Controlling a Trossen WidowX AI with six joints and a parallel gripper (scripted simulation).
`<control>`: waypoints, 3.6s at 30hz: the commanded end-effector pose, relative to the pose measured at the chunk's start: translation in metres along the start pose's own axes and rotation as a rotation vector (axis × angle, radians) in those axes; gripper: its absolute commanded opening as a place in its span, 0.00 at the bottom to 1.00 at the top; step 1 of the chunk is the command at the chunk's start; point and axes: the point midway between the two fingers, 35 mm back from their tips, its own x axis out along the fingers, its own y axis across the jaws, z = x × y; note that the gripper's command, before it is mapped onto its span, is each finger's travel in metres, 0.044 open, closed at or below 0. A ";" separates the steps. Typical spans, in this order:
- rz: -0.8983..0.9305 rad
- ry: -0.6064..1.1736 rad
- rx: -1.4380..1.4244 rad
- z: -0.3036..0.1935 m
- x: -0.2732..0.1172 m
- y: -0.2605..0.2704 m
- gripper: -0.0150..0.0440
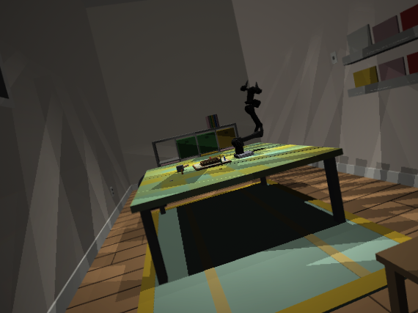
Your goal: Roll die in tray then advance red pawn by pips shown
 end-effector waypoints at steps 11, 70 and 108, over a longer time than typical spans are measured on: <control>0.417 -0.118 -0.060 0.062 -0.009 0.150 0.72; 2.903 1.611 -0.481 -0.172 -0.618 0.328 0.72; 2.903 1.611 -0.481 -0.181 -0.677 0.312 0.72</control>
